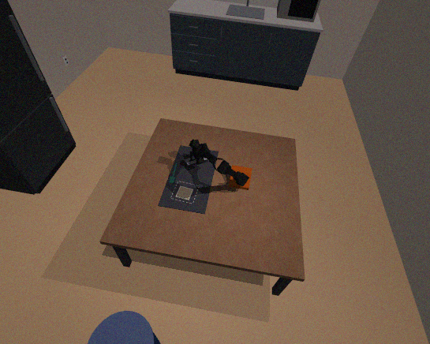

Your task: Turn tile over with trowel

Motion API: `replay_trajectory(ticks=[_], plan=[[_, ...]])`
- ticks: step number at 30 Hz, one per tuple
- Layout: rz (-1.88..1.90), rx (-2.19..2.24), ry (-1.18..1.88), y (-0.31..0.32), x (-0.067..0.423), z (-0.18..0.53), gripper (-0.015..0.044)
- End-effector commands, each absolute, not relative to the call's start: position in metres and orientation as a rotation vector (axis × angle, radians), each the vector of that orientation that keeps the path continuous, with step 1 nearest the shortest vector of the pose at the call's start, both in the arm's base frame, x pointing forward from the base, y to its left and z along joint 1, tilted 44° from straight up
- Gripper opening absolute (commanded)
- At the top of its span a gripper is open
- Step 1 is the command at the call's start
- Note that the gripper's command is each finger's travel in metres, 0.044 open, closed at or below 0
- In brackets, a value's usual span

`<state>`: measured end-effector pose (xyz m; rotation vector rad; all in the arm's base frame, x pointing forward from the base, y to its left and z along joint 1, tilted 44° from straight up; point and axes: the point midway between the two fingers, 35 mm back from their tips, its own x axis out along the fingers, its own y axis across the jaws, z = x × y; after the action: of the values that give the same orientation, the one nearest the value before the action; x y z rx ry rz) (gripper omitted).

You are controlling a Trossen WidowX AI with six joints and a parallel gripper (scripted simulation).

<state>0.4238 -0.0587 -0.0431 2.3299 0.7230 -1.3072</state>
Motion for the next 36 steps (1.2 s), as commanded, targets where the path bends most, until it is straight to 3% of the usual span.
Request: replay_trajectory(ticks=[1, 21, 36], plan=[[-1.475, 2.320, 0.604, -0.073, 0.426, -0.056, 0.0000], [-2.109, 2.076, 0.046, -0.120, 0.401, -0.118, 0.0000], [-2.124, 2.064, 0.026, -0.116, 0.399, -0.125, 0.0000]])
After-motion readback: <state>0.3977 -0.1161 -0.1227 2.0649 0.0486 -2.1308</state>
